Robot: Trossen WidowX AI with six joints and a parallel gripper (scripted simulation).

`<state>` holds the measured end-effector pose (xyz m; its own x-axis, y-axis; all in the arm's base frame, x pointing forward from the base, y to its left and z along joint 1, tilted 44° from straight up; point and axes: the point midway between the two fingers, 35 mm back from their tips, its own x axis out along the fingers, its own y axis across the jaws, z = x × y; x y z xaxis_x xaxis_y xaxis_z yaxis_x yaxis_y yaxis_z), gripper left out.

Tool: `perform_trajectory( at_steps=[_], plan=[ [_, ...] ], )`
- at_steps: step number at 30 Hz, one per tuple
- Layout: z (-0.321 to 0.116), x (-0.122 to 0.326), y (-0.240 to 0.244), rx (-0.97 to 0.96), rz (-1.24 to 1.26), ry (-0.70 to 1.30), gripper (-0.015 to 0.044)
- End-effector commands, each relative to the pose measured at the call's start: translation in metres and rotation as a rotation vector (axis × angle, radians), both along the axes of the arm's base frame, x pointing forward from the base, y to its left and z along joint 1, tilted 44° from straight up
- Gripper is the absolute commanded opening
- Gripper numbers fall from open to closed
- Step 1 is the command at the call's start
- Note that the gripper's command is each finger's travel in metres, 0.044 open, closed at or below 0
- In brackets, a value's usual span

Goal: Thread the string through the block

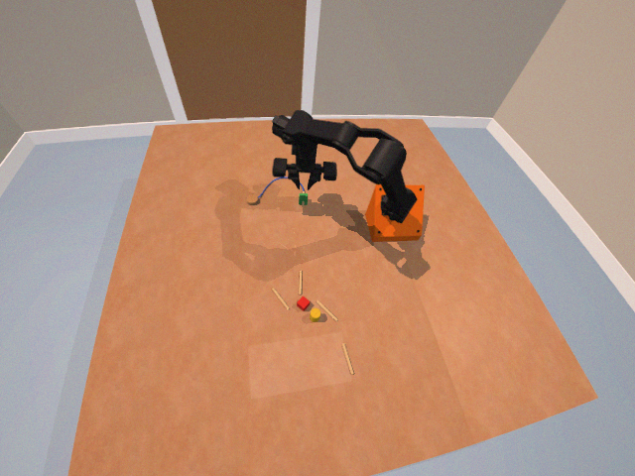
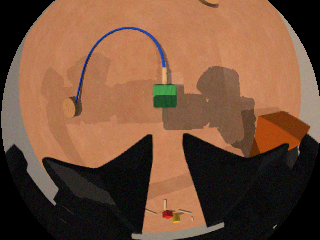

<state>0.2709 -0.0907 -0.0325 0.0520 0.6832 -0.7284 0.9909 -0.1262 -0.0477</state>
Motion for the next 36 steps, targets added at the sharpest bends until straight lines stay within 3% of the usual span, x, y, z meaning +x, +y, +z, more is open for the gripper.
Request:
perform_trajectory(
  at_steps=[1,36],
  plan=[
    [-0.002,-0.001,0.004,0.007,-0.006,0.01,0.0122],
    [-0.044,0.003,0.043,0.008,-0.007,0.009,0.0122]
  ],
)
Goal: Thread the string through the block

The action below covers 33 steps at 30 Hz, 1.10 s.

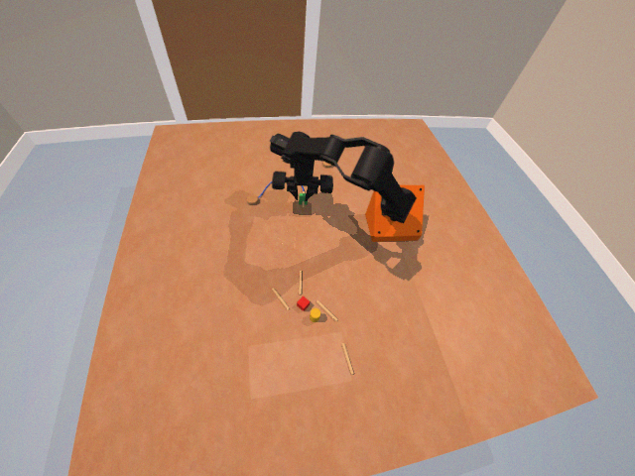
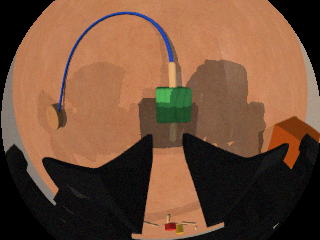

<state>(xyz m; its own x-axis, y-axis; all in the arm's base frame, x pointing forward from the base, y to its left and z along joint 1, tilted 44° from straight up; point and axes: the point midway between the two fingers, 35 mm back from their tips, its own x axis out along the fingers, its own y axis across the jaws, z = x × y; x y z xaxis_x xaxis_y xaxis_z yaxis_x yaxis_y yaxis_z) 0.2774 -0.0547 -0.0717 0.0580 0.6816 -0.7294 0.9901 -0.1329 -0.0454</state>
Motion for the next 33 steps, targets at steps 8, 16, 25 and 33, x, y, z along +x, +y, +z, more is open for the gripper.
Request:
perform_trajectory(
  at_steps=[8,16,25,33],
  plan=[
    [-0.014,-0.004,0.017,0.011,0.0,0.011,0.0122],
    [-0.018,-0.004,0.022,0.013,0.001,0.011,0.0122],
    [-0.018,-0.004,0.022,0.013,0.001,0.011,0.0122],
    [-0.018,-0.003,0.021,0.008,0.004,0.007,0.0]
  ],
)
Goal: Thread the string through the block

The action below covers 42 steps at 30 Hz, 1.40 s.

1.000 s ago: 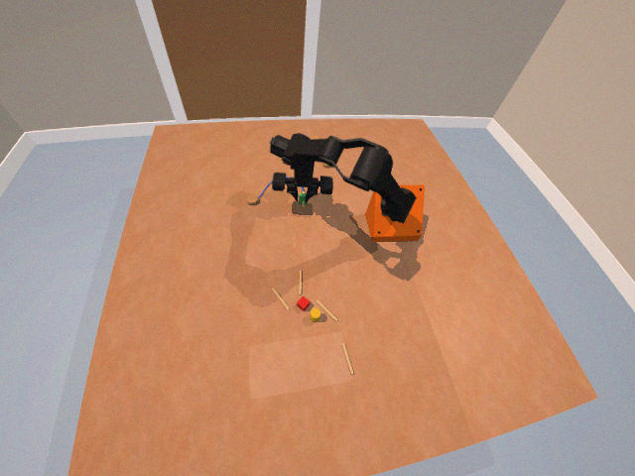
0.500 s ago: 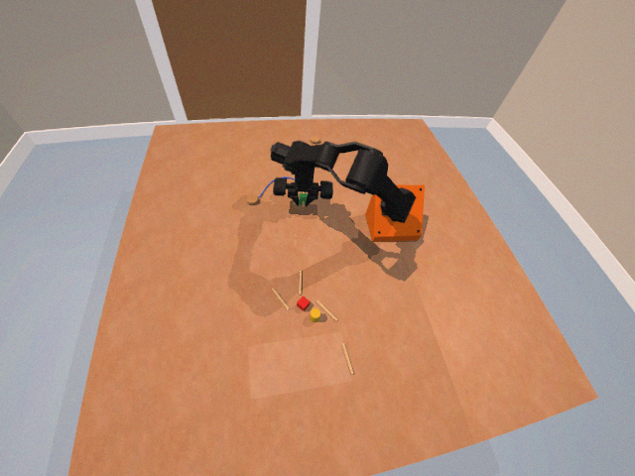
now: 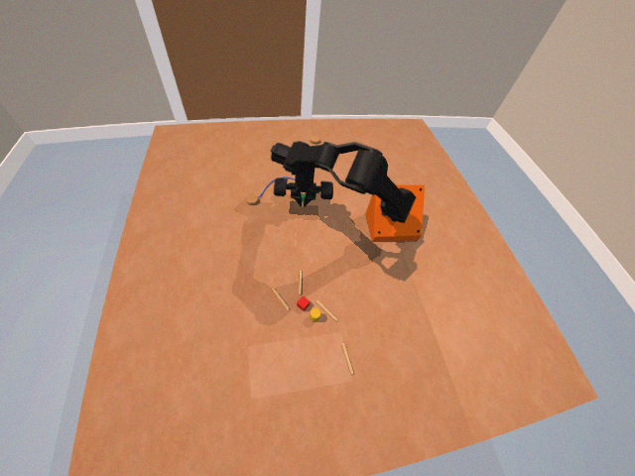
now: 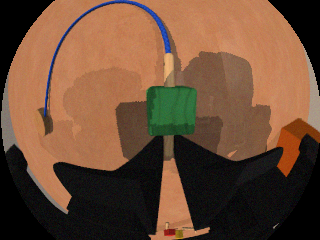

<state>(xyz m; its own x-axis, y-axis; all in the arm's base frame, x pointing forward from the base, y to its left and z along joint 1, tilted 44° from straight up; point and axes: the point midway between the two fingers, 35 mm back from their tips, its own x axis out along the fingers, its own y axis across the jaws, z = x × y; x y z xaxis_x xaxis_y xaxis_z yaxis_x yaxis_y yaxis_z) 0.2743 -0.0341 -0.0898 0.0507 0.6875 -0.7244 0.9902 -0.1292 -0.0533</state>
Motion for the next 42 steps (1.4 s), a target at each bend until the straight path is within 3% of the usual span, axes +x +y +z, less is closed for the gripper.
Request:
perform_trajectory(
  at_steps=[1,42],
  plan=[
    [0.0,0.0,0.0,0.0,0.0,0.0,0.0],
    [0.0,0.012,0.002,-0.088,-0.05,0.015,0.0]
  ],
)
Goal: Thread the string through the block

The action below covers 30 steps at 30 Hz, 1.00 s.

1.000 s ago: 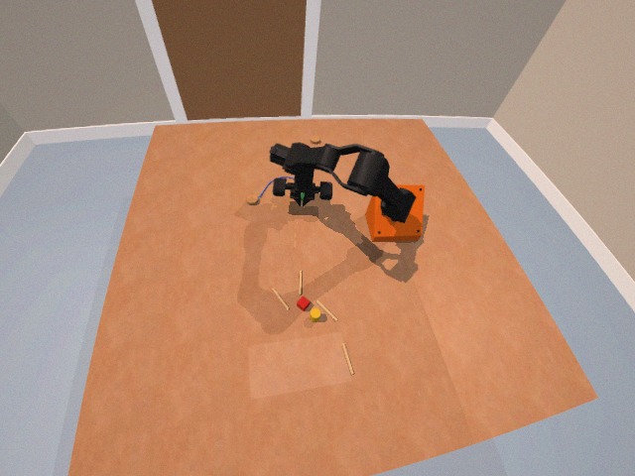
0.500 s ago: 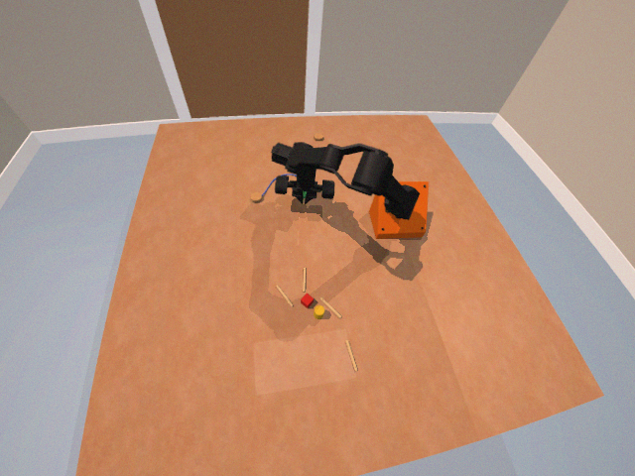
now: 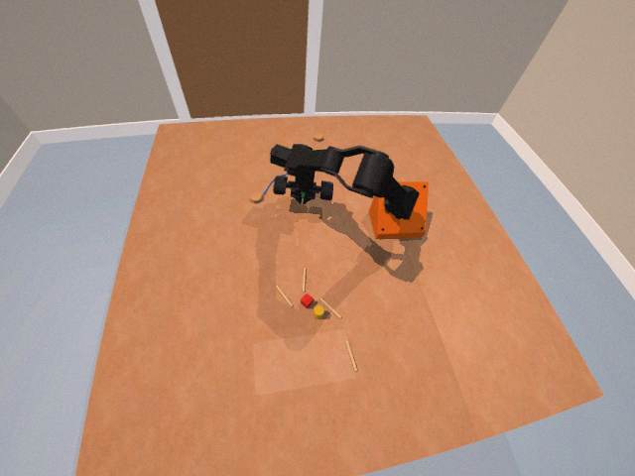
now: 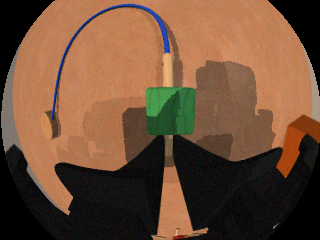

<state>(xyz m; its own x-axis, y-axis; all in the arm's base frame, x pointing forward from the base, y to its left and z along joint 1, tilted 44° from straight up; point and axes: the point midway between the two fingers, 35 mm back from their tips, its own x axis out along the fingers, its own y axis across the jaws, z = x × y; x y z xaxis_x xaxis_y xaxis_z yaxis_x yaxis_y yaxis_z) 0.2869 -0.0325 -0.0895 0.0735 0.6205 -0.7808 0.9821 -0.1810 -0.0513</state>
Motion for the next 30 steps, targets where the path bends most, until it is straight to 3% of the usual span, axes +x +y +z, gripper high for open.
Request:
perform_trajectory(
  at_steps=[1,30],
  plan=[
    [-0.001,-0.001,0.001,-0.003,-0.002,0.003,0.0],
    [0.014,0.006,0.019,-0.007,0.0,-0.029,0.0]
  ],
)
